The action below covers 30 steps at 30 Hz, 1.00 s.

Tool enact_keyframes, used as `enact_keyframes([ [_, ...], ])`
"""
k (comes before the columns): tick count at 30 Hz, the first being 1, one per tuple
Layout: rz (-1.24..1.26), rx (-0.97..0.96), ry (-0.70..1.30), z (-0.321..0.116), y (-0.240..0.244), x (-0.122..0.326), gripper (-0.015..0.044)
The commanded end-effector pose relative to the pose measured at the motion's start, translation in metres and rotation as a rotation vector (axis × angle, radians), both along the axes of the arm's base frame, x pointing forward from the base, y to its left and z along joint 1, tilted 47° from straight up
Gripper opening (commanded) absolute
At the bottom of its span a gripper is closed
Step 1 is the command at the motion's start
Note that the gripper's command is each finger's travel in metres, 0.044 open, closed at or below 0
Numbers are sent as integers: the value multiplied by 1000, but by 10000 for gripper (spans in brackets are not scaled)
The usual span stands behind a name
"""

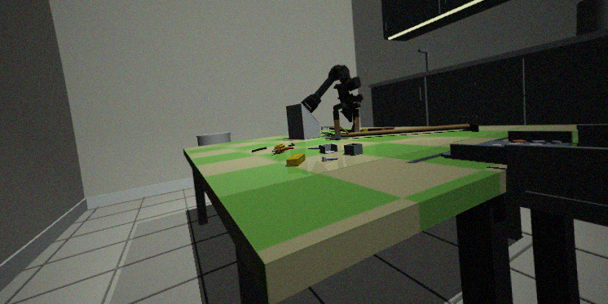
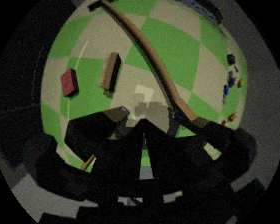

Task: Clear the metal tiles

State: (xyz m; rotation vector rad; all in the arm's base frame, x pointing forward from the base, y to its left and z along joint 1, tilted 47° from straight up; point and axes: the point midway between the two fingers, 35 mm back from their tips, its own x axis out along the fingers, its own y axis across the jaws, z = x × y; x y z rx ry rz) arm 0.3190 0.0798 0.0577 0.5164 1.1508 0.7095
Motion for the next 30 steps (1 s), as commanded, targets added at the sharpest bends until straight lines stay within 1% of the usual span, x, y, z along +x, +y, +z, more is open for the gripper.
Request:
enact_keyframes([
  [1, 8, -3, -9, 7, 6, 0, 0],
  [30, 12, -16, -7, 37, 36, 1, 0],
])
